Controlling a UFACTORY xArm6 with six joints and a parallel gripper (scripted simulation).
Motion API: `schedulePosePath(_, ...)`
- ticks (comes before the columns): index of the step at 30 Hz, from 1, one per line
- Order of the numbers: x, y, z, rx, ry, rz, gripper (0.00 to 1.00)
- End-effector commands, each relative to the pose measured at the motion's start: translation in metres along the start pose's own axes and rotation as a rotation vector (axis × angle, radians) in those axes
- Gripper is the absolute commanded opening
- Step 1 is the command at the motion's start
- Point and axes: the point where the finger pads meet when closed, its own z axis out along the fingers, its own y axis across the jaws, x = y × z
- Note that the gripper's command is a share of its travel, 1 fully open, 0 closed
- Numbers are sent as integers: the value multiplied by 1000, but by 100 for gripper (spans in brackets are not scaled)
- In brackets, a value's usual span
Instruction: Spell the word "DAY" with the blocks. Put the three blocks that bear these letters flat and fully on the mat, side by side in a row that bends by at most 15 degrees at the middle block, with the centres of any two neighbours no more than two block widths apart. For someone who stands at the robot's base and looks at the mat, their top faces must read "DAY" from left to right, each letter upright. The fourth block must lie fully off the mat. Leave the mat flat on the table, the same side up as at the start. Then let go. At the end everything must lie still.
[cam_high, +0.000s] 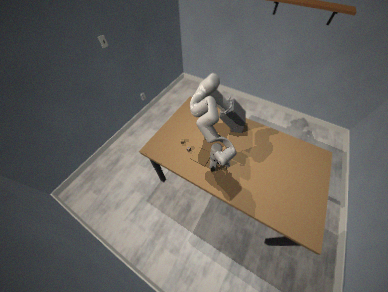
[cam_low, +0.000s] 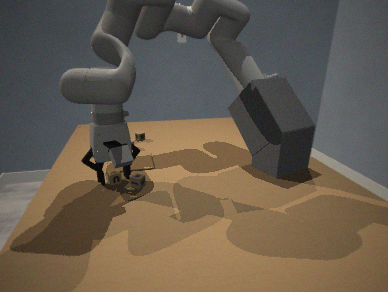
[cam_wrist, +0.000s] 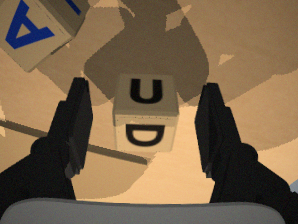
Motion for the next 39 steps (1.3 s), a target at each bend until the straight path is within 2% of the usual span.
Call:
schedulePosePath(1,0,1,-1,-3,0,1,69)
schedulePosePath(12,0,1,-1,-3,0,1,69)
schedulePosePath(13,0,1,-1,-3,0,1,47)
schedulePosePath(29,0,1,-1,-3,0,1,47)
schedulePosePath(30,0,1,-1,-3,0,1,27)
schedulePosePath(39,0,1,-1,-3,0,1,27)
